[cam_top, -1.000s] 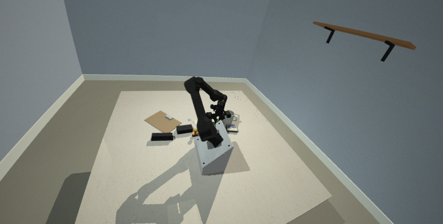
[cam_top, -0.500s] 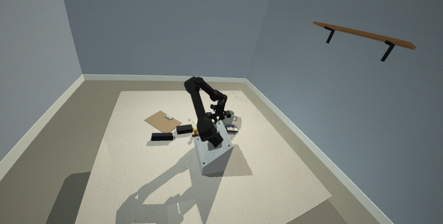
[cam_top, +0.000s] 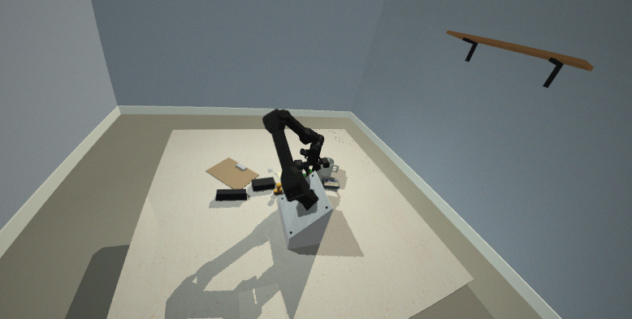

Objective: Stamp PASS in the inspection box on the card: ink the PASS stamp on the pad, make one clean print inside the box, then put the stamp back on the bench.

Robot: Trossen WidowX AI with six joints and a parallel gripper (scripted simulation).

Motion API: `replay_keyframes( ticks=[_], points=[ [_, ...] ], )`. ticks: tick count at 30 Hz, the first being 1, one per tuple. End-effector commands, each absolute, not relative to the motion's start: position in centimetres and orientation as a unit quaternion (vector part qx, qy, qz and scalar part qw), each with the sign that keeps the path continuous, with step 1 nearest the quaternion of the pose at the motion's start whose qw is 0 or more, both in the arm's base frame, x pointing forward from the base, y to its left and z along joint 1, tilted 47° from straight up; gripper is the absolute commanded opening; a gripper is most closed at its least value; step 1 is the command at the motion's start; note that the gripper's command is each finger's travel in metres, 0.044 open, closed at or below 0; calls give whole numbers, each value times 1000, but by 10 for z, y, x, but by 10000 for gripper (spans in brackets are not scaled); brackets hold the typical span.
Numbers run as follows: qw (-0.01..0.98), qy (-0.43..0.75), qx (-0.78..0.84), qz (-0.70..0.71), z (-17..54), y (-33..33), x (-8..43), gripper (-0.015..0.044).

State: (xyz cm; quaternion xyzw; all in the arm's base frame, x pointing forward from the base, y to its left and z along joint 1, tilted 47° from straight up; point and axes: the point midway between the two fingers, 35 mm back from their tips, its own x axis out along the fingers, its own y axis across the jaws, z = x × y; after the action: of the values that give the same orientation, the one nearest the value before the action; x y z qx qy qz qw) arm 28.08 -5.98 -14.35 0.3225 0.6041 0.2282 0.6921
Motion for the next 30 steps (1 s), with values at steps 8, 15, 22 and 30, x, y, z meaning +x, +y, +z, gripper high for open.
replay_keyframes(
  ticks=[8, 15, 22, 30],
  points=[
    [692, 603, 324, 229, -141, -61, 281, 0],
    [692, 603, 324, 229, -139, -64, 281, 0],
    [692, 603, 324, 229, -137, -66, 280, 0],
    [692, 603, 323, 229, -131, -72, 279, 0]
  ],
)
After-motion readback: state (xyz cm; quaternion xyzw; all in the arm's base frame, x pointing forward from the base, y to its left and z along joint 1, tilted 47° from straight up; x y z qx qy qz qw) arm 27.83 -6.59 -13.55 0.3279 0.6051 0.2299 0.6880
